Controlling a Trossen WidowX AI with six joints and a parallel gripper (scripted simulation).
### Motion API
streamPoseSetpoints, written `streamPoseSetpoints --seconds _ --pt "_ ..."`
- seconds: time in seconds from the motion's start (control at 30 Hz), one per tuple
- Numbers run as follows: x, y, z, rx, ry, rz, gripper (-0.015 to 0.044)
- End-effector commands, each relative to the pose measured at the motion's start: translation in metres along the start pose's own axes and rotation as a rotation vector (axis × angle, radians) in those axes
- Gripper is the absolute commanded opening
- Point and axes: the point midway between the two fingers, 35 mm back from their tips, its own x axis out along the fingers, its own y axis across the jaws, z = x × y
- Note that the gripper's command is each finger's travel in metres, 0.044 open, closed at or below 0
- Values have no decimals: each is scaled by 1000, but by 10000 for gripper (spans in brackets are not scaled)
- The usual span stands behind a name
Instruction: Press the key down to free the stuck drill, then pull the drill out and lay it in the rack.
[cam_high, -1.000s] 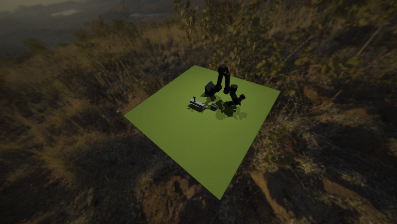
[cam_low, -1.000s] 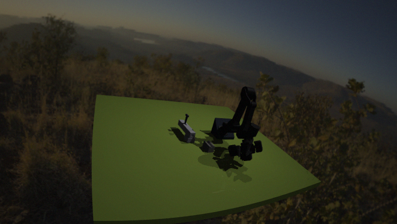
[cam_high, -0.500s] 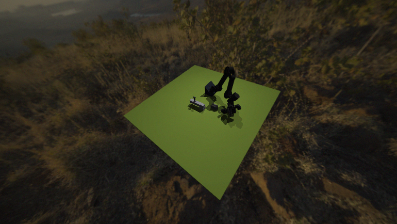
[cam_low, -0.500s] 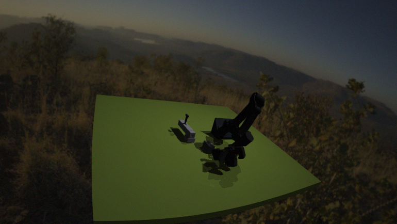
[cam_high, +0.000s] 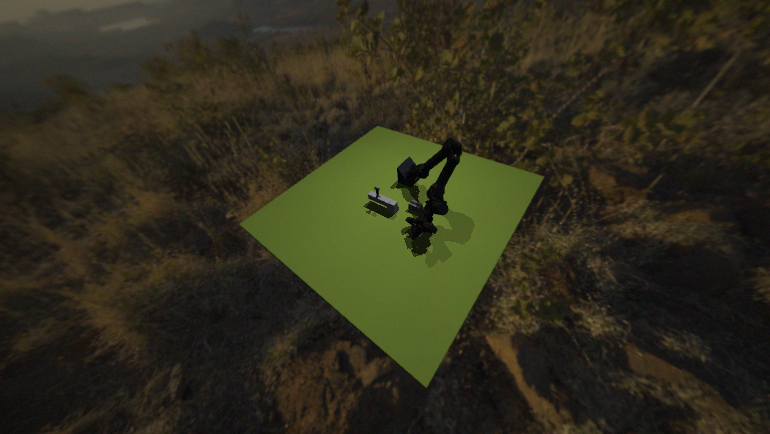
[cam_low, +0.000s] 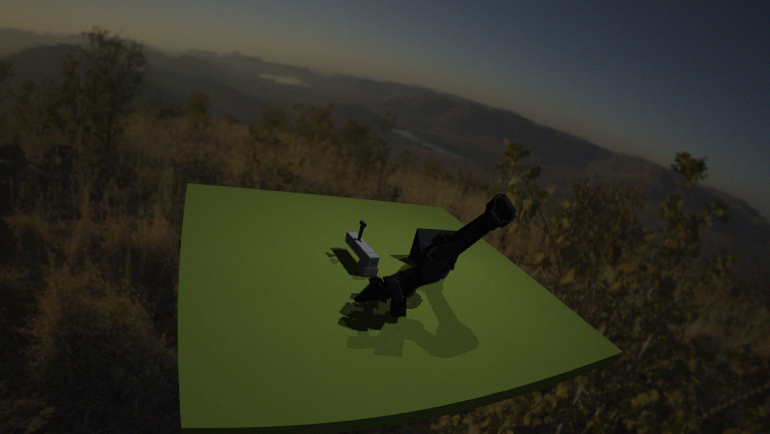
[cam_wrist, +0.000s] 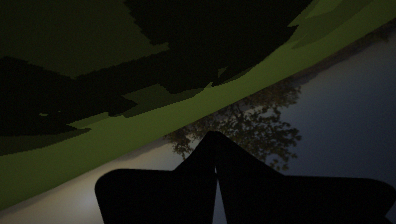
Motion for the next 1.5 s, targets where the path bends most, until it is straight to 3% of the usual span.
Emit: streamPoseSetpoints --seconds 0.0,0.17,0.53,0.77,1.07,1.47 --pt "29 49 -49 150 32 261 0" --pt "35 97 -92 339 71 491 0" --pt "-5 172 -167 827 234 854 0" --pt "-72 230 -199 1421 329 1200 0" --pt "-140 240 -220 2188 392 1438 0" --pt "-141 240 -221 2206 392 1441 0"
